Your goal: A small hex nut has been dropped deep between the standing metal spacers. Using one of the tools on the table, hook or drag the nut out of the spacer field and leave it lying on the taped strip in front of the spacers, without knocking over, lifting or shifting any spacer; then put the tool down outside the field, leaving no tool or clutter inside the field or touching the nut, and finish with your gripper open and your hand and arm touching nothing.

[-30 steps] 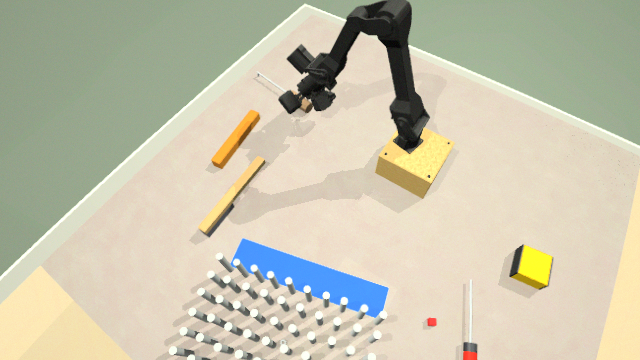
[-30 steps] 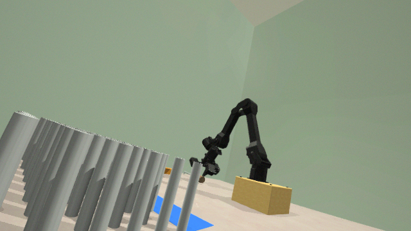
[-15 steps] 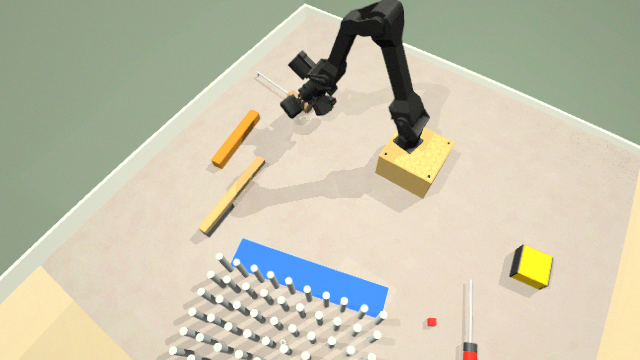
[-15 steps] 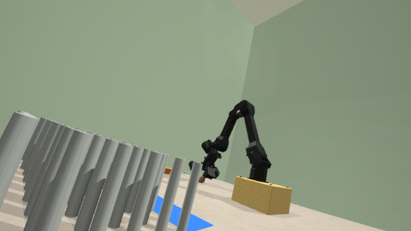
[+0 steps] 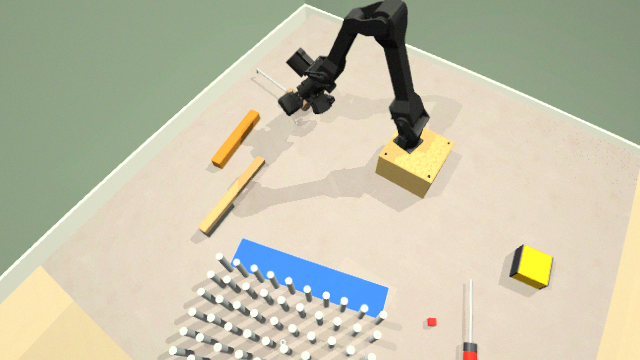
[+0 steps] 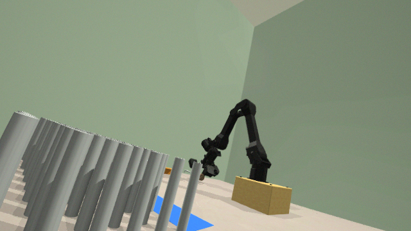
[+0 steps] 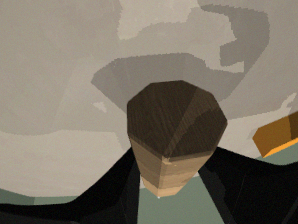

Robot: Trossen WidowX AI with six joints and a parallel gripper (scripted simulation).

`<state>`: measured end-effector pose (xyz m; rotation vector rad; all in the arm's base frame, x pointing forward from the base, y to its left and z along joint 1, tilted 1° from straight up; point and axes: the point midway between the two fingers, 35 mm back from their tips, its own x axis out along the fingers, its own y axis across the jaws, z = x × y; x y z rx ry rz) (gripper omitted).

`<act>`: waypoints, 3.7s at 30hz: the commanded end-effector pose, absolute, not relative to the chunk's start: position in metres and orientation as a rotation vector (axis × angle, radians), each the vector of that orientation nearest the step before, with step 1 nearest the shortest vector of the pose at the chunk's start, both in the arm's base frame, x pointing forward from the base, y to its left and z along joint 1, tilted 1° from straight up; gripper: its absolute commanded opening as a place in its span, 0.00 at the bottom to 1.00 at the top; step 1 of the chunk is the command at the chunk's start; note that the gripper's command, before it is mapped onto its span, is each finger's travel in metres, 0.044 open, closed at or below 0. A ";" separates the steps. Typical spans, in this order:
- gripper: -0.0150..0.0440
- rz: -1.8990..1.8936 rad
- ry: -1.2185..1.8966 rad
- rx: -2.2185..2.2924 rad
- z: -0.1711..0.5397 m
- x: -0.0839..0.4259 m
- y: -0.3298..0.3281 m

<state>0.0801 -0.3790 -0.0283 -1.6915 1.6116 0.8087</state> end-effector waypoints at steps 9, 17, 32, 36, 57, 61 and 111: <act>0.25 0.800 1.617 -1.698 0.040 0.081 -0.390; 0.25 0.828 1.612 -1.703 0.093 0.078 -0.383; 0.25 0.713 1.628 -1.583 0.125 0.073 -0.373; 0.25 0.613 1.610 -1.522 0.126 0.083 -0.368; 0.25 0.115 1.447 -1.084 0.131 0.138 -0.337; 0.25 0.038 1.409 -0.991 0.133 0.149 -0.330; 0.25 -0.527 0.892 0.358 0.145 0.249 -0.217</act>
